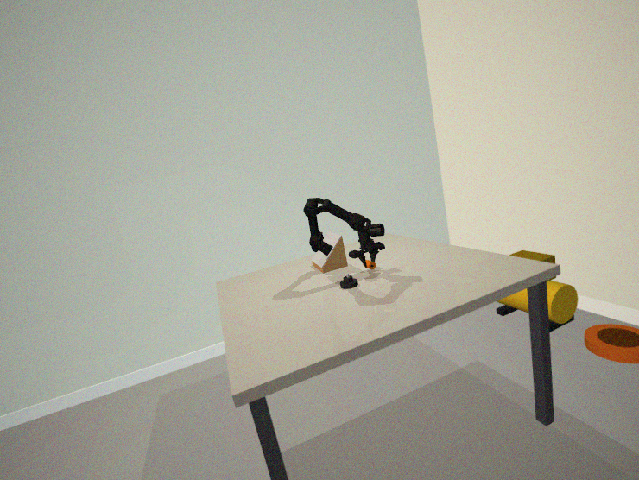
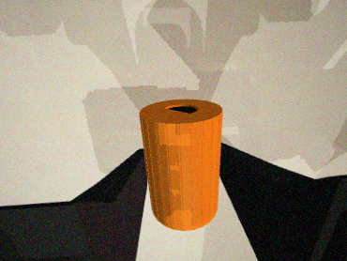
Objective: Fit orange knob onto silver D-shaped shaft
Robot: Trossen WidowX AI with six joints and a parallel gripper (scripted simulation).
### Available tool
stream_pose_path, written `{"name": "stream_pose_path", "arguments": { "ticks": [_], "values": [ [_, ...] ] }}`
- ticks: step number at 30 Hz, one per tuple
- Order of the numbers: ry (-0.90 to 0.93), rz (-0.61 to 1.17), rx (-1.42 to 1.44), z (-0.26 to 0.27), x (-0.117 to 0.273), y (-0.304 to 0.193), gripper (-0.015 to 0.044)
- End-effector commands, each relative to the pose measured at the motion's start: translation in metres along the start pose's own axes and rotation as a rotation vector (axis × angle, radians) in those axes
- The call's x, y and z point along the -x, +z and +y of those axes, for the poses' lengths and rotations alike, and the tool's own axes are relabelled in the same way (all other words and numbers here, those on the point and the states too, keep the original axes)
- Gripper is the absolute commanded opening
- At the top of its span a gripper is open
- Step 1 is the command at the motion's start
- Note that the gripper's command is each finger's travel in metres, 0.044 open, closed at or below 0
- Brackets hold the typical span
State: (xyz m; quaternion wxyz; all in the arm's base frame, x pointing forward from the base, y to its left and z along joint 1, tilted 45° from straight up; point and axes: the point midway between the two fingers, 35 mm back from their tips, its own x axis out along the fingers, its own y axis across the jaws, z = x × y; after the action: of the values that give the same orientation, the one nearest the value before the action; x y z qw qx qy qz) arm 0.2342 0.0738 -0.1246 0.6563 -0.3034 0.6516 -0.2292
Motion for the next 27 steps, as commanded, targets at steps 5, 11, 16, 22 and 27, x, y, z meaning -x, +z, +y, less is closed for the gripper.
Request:
{"name": "stream_pose_path", "arguments": {
  "ticks": [5,11,16,22,27],
  "values": [
    [0.002,0.001,-0.201,0.0002,0.0005,0.0,0.0179],
    [0.002,0.001,-0.411,0.0002,0.0005,0.0,0.0179],
    [0.002,0.001,-0.533,0.0002,0.0005,0.0,0.0179],
    [0.002,0.002,-0.556,0.0002,0.0005,0.0,0.0179],
    [0.001,0.002,-0.725,0.0002,0.0005,0.0,0.0179]
  ]
}}
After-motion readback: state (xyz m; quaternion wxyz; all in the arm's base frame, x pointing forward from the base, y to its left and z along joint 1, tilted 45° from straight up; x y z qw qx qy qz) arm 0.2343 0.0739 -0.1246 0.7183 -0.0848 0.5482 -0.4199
